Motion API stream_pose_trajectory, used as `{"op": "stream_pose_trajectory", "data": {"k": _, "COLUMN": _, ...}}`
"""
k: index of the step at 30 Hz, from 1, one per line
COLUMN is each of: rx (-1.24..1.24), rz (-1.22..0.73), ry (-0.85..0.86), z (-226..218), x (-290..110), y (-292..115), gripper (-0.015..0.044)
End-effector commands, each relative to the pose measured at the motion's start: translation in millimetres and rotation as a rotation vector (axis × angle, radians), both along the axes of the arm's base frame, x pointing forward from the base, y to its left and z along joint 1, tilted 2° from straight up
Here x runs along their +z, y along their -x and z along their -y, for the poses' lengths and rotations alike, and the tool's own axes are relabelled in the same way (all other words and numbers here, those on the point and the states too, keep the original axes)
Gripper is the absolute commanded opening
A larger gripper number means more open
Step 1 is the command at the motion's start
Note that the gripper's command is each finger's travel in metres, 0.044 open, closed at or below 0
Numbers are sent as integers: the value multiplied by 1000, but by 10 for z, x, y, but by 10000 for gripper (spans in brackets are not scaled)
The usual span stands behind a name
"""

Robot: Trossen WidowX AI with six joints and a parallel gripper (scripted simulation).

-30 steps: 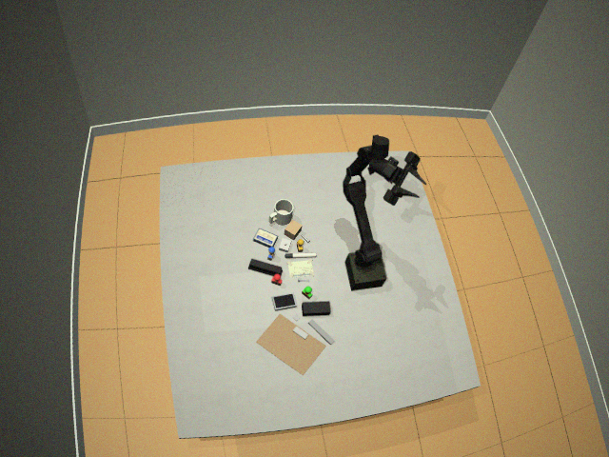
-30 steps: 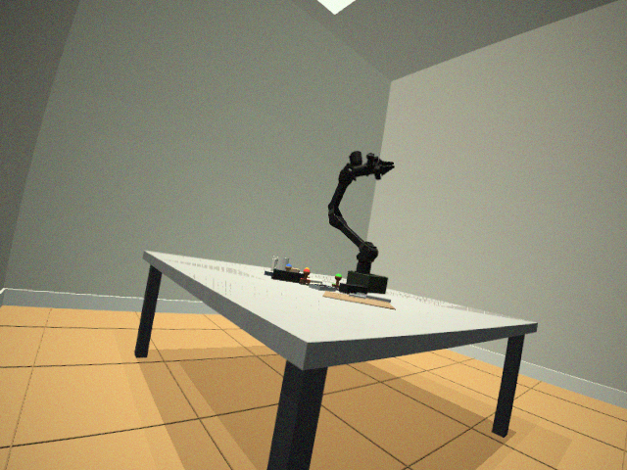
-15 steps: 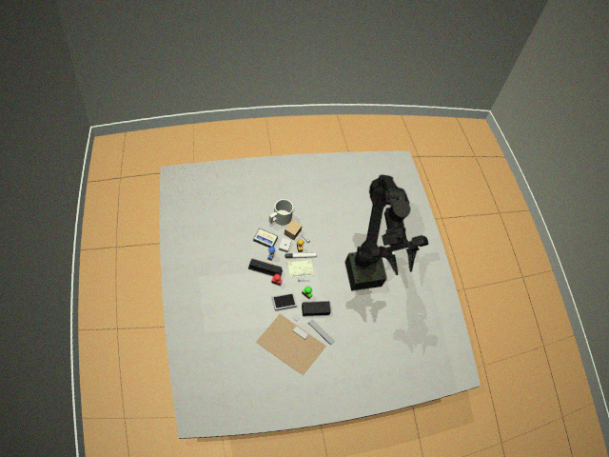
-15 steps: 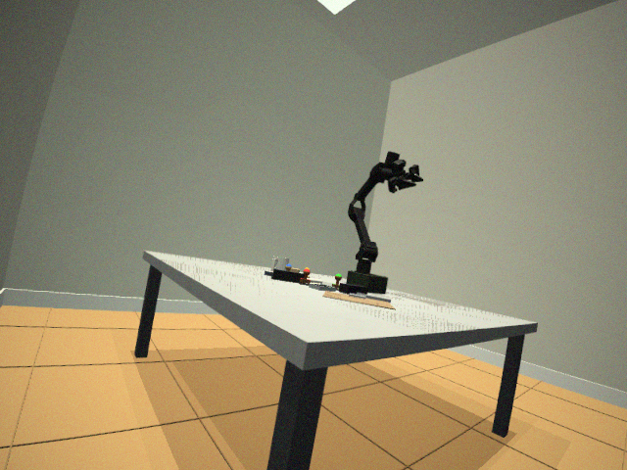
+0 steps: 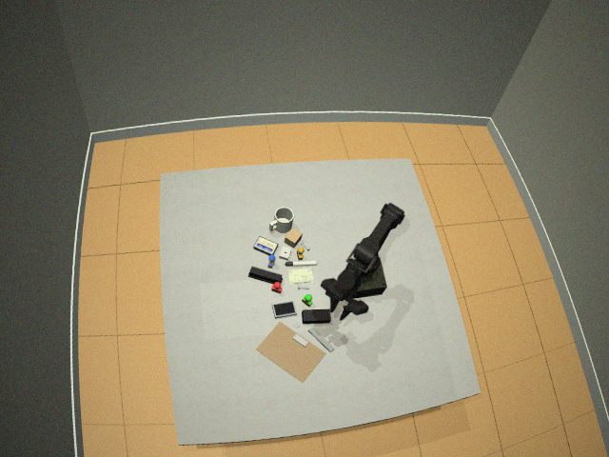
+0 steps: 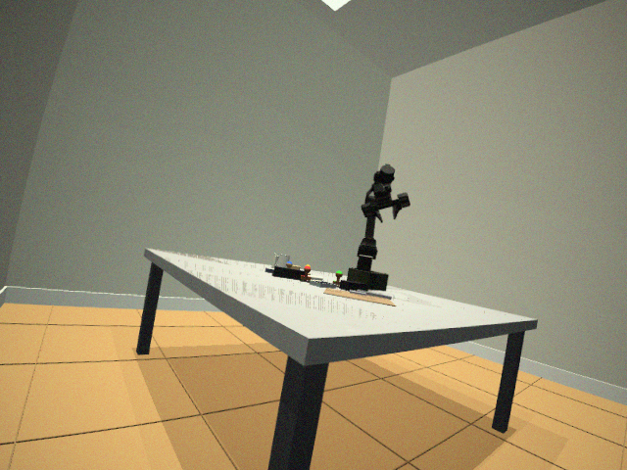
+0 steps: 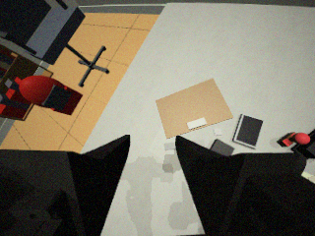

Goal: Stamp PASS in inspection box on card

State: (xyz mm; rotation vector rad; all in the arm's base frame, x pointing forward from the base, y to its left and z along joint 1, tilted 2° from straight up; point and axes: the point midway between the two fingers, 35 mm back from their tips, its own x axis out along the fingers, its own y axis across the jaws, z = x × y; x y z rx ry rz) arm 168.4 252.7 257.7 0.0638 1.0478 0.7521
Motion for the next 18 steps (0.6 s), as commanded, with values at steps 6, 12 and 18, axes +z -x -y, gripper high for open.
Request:
{"op": "stream_pose_trajectory", "data": {"k": 6, "rx": -238, "rz": -175, "ry": 325, "z": 708, "x": -1160, "y": -663, "gripper": 225}}
{"op": "stream_pose_trajectory", "data": {"k": 12, "rx": -367, "rz": -358, "ry": 508, "z": 1381, "x": -1850, "y": -749, "gripper": 225}}
{"op": "stream_pose_trajectory", "data": {"k": 18, "rx": -379, "rz": -380, "ry": 525, "z": 1454, "x": -1919, "y": -739, "gripper": 225}}
